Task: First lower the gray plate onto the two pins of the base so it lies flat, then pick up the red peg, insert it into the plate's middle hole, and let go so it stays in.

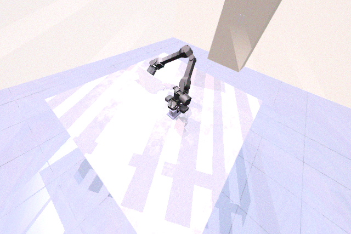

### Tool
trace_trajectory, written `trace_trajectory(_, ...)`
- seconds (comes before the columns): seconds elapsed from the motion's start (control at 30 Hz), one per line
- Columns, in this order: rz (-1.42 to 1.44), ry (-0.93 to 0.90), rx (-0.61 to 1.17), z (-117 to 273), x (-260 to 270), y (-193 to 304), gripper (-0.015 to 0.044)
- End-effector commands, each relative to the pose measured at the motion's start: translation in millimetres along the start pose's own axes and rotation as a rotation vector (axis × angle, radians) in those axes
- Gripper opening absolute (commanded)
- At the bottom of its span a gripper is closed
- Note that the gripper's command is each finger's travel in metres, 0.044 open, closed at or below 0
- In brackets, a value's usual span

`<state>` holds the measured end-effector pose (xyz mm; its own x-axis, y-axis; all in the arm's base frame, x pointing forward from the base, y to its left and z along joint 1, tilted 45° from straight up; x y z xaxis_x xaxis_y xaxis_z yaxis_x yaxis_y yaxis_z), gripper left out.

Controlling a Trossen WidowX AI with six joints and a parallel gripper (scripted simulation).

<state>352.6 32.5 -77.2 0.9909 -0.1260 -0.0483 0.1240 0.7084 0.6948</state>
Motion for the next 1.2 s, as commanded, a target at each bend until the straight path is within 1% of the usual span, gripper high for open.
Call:
trace_trajectory(0.0, 0.003, -0.001, 0.000, 1, 0, 0, 0.0289)
trace_trajectory(0.2, 0.003, -0.001, 0.000, 1, 0, 0, 0.0440)
trace_trajectory(0.3, 0.003, -0.001, 0.000, 1, 0, 0, 0.0440)
trace_trajectory(0.37, 0.002, -0.001, -0.002, 11, 2, 0, 0.0440)
trace_trajectory(0.53, -0.007, 0.001, -0.006, 94, 5, -2, 0.0440)
trace_trajectory(0.6, -0.008, 0.002, -0.002, 116, 2, -2, 0.0440)
trace_trajectory(0.77, -0.009, 0.002, -0.002, 119, 2, -6, 0.0440)
trace_trajectory(0.83, 0.012, 0.002, -0.004, 120, -1, 3, 0.0440)
trace_trajectory(1.0, 0.162, 0.003, -0.011, 124, -30, 66, 0.0440)
trace_trajectory(1.17, 0.319, 0.005, -0.007, 123, -73, 118, 0.0440)
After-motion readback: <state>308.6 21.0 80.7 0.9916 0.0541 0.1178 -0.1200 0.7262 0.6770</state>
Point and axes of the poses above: the point midway between the two fingers, 35 mm back from their tips, its own z axis back along the fingers, its own x axis across the jaws, y = z × x, the point moved 2 cm from there along z, back along the fingers, and after that the axes turned 10 degrees about -z, right-handed, at the moved point
